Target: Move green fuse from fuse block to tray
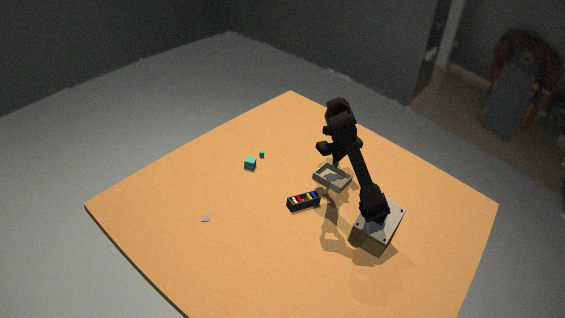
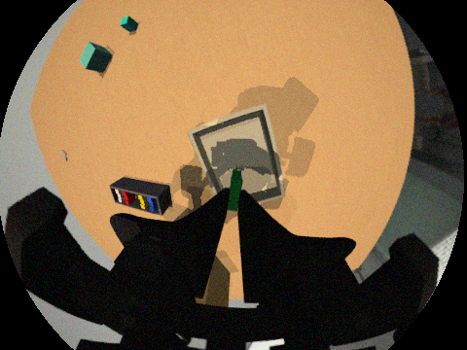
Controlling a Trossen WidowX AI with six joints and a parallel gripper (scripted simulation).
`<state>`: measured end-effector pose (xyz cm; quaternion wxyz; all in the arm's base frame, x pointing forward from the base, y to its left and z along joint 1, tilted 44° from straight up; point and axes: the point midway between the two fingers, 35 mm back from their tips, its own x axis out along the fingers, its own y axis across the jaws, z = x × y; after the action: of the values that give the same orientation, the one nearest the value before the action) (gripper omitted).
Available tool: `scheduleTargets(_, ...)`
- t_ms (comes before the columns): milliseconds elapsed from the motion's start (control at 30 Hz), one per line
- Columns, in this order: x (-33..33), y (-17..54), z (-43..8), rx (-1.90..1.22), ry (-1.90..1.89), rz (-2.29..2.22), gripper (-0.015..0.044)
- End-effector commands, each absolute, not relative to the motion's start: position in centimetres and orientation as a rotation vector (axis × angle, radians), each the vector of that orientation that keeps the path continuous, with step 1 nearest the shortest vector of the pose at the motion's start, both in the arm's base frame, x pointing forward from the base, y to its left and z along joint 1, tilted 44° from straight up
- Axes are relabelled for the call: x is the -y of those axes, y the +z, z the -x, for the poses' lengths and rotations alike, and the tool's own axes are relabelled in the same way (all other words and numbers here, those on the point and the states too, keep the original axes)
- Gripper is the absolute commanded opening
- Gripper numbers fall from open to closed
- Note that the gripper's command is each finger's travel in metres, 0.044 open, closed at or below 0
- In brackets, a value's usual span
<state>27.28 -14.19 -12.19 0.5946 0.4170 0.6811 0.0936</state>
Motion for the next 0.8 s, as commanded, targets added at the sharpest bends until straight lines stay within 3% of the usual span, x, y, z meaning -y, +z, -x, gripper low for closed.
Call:
scheduleTargets(0,14.8,-12.6,-27.1,-1.582,0.220,-0.961,0.0000)
scheduleTargets(767,12.4,-15.2,-27.3,-1.581,0.221,-0.962,0.0000)
